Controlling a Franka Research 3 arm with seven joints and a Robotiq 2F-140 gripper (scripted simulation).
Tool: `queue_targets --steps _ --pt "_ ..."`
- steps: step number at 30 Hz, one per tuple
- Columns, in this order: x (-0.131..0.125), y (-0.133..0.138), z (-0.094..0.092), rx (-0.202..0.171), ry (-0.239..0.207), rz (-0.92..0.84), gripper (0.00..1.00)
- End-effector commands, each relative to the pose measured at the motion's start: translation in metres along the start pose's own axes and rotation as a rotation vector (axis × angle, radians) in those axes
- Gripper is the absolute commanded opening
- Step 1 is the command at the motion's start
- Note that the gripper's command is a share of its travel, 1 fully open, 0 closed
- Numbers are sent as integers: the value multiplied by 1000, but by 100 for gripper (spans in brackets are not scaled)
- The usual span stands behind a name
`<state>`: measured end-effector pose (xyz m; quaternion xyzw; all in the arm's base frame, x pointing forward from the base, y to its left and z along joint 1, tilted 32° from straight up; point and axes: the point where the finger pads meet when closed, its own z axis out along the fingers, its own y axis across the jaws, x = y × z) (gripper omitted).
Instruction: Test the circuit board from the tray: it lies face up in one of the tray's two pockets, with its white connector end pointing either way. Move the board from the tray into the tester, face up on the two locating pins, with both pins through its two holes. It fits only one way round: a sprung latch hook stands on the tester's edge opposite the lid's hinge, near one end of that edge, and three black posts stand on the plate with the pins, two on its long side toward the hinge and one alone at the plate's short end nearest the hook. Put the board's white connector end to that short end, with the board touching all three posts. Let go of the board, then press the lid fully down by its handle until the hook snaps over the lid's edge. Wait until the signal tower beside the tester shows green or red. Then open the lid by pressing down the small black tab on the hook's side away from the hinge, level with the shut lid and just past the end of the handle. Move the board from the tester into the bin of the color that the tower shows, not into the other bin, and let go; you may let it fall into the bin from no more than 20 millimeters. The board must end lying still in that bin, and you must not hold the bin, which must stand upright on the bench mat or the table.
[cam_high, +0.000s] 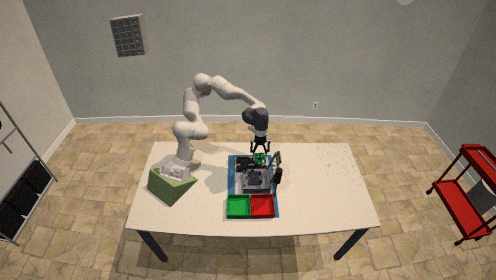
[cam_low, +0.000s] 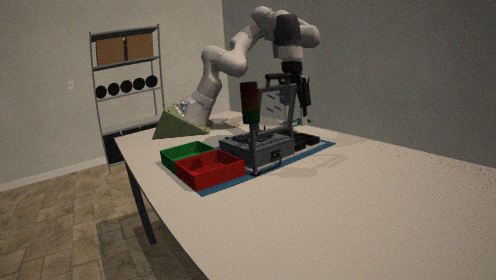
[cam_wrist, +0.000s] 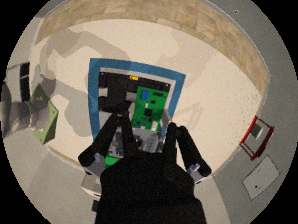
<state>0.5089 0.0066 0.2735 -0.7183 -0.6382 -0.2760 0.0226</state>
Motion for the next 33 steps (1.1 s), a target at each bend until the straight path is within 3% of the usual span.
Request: queue_targets --steps 1,9,33 --pt "6 -6 -6 22 12 5 46" --pt "5 -5 -30 22 12 5 46" --pt "5 -5 -31 22 12 5 46"
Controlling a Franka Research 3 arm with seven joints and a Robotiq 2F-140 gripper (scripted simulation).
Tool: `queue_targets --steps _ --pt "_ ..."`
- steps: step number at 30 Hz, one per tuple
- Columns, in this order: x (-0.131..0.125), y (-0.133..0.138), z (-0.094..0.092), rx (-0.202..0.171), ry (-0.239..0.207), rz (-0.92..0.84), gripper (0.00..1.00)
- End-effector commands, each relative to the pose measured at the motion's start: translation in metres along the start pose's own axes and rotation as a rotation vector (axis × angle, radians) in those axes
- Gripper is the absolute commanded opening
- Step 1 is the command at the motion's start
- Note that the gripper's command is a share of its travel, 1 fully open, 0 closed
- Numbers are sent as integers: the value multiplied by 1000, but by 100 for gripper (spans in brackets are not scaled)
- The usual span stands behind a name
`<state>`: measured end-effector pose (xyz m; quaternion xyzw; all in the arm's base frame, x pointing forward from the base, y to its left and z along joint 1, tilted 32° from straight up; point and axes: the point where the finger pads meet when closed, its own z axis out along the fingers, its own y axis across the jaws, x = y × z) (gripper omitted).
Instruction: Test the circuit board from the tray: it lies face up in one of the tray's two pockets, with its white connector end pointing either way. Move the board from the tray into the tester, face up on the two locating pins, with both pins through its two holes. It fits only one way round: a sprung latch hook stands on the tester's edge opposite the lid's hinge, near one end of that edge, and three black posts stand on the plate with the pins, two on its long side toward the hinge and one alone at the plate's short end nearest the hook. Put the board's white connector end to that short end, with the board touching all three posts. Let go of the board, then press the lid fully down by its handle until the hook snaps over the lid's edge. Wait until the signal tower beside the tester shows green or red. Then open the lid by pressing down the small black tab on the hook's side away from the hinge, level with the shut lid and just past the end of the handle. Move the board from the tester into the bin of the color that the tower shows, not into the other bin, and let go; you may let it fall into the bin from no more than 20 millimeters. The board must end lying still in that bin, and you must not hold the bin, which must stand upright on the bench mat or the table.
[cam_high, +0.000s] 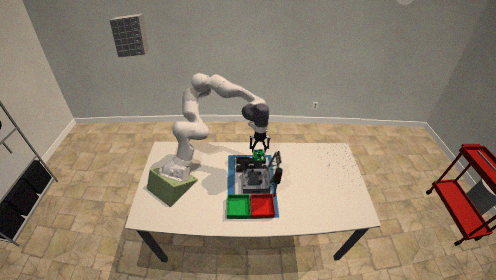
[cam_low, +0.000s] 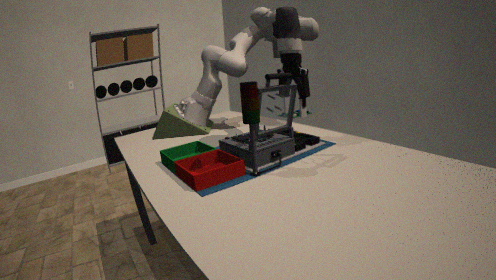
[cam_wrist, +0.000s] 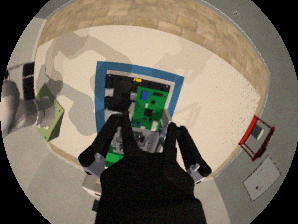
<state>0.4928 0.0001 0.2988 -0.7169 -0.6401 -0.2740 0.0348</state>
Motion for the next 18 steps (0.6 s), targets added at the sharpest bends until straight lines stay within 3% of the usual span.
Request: queue_targets --steps 1,18 --pt "1 0 -1 1 -2 2 46" --pt "1 0 -1 1 -2 -43 46"
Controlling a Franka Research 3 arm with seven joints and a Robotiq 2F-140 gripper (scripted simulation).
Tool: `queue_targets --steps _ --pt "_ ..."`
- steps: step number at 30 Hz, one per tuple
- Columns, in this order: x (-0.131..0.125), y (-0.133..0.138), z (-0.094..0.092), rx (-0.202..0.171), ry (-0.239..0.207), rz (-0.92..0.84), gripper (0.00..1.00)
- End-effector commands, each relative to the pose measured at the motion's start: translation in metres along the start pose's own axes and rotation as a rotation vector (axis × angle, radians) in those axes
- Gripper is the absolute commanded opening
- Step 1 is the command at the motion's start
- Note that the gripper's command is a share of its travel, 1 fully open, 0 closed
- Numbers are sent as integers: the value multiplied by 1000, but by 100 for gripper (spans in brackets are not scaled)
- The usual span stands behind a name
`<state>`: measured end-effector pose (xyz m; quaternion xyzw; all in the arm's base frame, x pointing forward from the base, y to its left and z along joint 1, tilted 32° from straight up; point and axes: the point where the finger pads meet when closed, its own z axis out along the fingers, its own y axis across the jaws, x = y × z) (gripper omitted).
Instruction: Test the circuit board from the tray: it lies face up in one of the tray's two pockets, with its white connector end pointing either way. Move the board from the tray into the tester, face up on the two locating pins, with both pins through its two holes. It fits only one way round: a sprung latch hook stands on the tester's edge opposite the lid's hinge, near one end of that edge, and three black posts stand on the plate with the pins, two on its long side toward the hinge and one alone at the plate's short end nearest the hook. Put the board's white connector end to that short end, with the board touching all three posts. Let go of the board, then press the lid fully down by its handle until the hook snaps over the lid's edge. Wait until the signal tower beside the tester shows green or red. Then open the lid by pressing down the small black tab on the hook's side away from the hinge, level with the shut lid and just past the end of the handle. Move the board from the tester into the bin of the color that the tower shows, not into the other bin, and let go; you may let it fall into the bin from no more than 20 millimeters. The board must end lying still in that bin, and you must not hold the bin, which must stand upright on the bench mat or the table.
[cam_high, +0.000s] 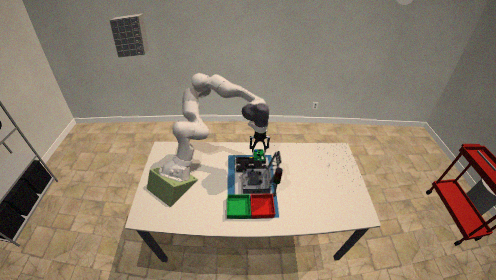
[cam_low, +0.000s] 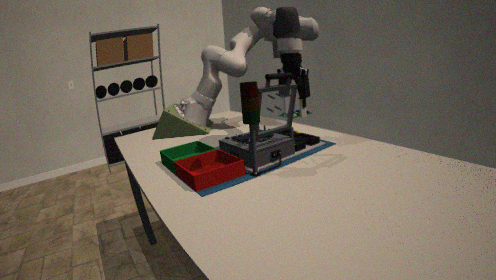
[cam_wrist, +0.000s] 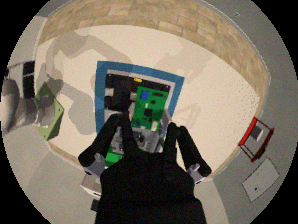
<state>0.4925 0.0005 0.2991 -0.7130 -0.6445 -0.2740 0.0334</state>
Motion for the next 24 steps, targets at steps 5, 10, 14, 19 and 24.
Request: queue_targets --steps 5,10,14,19,24 --pt "1 1 -1 0 -2 -70 46" --pt "1 1 -1 0 -2 -140 46" --pt "1 1 -1 0 -2 -214 46" --pt "1 1 -1 0 -2 -280 46" --pt "1 1 -1 0 -2 -399 46"
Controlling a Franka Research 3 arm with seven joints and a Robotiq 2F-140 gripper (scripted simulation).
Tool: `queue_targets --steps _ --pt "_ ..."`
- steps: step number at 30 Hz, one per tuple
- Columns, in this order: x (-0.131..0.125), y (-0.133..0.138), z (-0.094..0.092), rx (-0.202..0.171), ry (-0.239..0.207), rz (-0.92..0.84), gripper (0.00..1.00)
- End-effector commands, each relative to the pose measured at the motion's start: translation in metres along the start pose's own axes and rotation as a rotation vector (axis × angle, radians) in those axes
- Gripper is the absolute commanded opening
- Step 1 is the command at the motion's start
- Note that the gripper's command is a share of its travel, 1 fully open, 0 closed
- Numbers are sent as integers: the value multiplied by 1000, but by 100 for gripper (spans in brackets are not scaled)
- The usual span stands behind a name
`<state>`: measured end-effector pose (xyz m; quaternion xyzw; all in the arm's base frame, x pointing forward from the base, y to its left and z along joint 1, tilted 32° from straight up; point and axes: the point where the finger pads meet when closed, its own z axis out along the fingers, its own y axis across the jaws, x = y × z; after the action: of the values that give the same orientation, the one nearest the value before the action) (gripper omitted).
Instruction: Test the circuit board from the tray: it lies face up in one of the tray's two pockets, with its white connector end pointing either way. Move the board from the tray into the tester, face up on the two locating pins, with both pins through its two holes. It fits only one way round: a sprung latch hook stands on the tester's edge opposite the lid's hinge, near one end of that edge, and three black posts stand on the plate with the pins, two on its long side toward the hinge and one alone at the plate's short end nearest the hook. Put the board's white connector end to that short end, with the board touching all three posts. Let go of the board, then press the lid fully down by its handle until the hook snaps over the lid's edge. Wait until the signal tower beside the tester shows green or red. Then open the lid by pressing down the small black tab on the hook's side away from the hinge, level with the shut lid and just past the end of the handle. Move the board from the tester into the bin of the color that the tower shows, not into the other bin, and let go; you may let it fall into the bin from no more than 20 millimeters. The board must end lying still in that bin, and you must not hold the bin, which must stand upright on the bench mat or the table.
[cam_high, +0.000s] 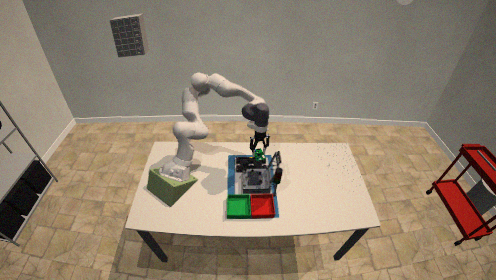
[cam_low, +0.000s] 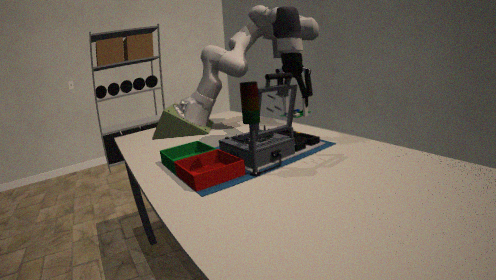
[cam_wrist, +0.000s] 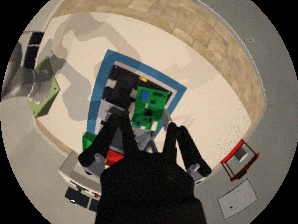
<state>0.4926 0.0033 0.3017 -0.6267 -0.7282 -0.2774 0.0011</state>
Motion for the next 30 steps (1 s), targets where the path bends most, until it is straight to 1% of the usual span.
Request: queue_targets --steps 1,9,11,13,26,28,30 --pt "-3 -1 0 0 -7 -167 46" --pt "-3 -1 0 1 -7 -308 46" --pt "-3 -1 0 1 -7 -308 46" --pt "-3 -1 0 1 -7 -371 46" --pt "-3 -1 0 2 -7 -599 46" --pt "-3 -1 0 2 -7 -599 46" --pt "-3 -1 0 2 -7 -663 46"
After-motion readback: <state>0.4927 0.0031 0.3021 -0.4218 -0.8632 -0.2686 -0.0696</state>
